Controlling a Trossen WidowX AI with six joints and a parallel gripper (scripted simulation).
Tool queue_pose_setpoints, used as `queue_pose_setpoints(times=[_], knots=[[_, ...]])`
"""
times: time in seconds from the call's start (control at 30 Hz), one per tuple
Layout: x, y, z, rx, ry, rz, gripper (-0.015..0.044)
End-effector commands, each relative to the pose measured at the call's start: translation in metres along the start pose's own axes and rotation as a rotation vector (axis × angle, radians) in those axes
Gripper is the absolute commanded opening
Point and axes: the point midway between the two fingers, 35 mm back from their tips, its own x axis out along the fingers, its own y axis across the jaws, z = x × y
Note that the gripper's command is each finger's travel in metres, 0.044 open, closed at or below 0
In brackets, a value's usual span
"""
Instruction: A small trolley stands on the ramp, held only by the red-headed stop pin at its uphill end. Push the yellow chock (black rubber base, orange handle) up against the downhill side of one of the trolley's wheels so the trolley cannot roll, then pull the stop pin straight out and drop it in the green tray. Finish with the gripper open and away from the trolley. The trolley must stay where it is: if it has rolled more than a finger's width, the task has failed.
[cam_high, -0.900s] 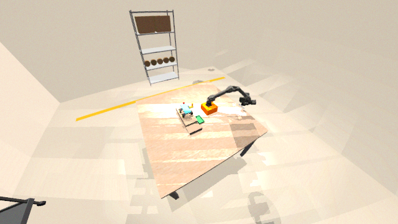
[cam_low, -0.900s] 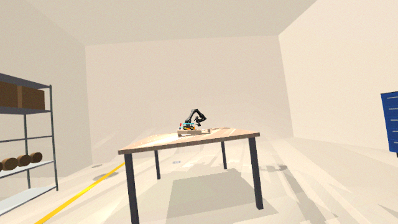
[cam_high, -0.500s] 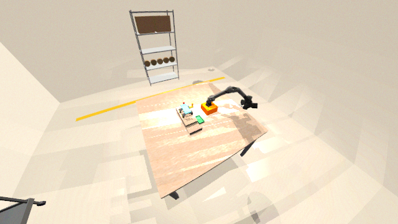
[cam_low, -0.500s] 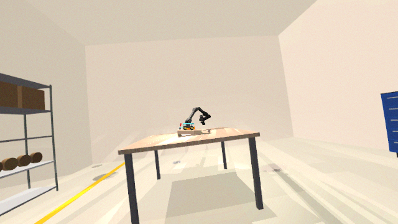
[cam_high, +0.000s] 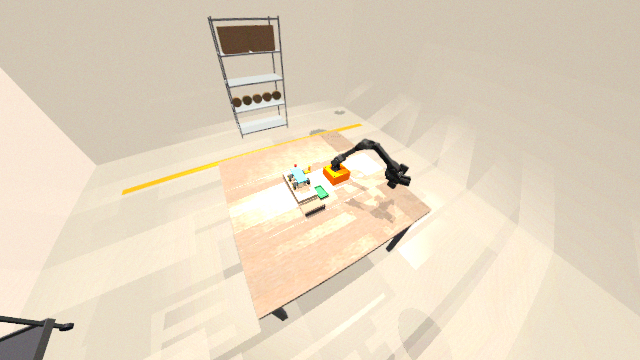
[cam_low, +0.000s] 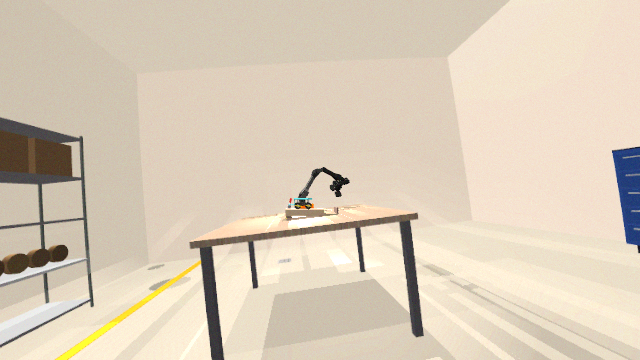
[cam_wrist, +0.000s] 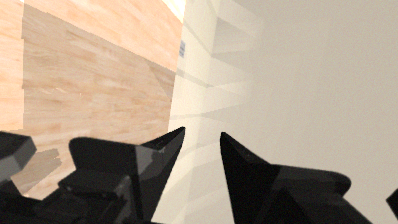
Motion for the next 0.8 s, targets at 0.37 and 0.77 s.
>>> queue_pose_setpoints(times=[0.37, 0.77], knots=[[-0.167, 0.061, -0.018, 0.268, 0.392, 0.111, 0.0190], [-0.292, 0.113, 0.018, 0.514, 0.701, 0.174, 0.0190]])
